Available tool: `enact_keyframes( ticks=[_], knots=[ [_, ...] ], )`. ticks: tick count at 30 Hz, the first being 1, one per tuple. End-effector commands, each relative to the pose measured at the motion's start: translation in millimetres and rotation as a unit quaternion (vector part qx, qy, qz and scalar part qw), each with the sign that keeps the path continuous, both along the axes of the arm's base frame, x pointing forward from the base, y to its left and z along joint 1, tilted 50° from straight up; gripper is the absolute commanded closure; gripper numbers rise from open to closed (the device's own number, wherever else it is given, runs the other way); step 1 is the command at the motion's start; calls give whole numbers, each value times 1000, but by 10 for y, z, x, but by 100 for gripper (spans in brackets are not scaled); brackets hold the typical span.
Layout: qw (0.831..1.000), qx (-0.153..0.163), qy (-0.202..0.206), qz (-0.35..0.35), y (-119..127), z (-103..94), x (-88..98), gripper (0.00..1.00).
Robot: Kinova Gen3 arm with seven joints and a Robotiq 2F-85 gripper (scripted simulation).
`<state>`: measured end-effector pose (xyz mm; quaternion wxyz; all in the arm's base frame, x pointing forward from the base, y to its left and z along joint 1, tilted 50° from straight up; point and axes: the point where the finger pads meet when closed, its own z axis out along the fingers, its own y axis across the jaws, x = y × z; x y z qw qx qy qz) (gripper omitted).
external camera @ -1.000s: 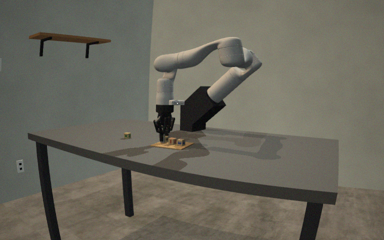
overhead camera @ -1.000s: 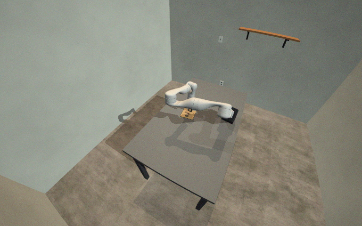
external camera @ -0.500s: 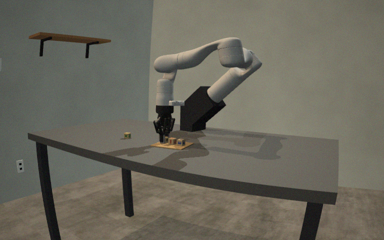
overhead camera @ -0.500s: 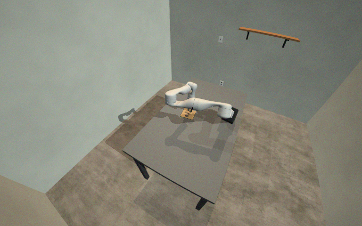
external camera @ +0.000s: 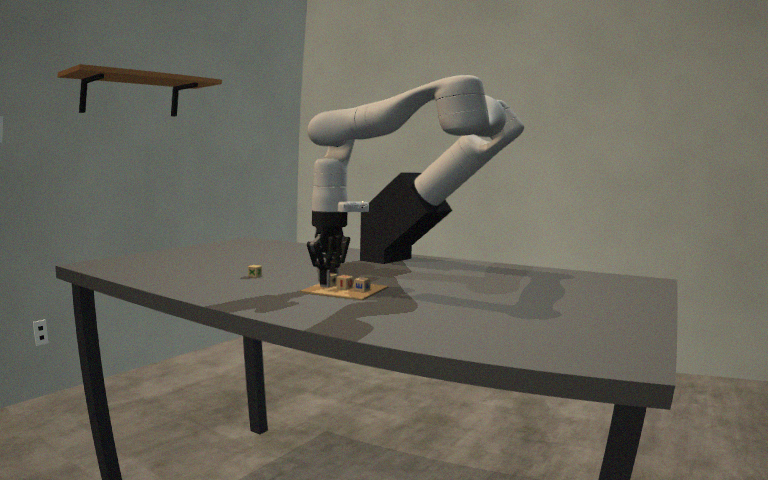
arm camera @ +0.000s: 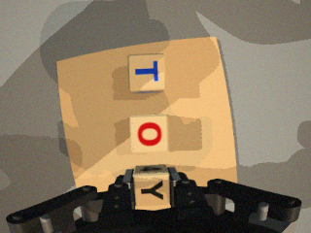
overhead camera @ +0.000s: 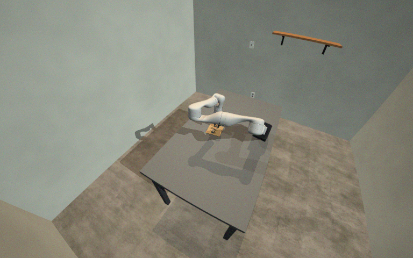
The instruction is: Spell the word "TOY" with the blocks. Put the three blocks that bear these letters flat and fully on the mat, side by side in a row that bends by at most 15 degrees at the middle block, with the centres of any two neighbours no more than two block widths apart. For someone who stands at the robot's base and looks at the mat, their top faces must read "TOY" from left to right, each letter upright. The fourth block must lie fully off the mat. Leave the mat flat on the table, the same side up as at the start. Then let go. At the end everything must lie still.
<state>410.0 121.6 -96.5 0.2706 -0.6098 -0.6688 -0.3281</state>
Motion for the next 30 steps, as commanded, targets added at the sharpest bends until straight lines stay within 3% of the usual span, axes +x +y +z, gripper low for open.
enact_keyframes(
  ticks=[1,26,30],
  knots=[
    [1000,0,0,-1,-8,3,5,79],
    [1000,0,0,-1,-8,3,5,79],
    [1000,0,0,-1,-8,3,5,71]
  ],
)
